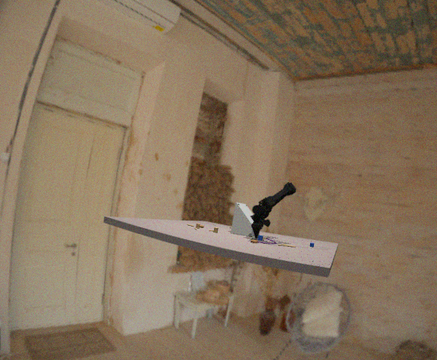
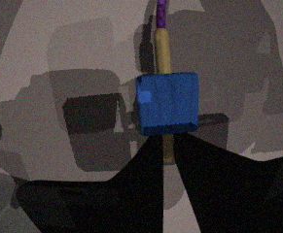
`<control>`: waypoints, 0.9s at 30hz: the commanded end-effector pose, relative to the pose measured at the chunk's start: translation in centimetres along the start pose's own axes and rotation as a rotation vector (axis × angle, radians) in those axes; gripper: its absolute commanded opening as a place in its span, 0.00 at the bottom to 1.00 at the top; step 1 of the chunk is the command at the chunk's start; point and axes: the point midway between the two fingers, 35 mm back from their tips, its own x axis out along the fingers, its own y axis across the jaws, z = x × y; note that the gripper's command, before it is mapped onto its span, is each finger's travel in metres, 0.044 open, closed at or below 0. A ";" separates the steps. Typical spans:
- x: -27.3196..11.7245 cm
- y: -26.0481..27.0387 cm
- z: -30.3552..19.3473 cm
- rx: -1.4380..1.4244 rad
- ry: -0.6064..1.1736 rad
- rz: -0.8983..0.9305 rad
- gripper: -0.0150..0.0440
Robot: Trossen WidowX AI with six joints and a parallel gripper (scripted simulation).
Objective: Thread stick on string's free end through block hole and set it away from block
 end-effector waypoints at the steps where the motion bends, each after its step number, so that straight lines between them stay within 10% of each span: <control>1: 0.1 0.0 -0.1 0.001 -0.014 0.001 0.25; 27: 0.1 0.1 -2.3 0.000 -0.017 -0.008 0.25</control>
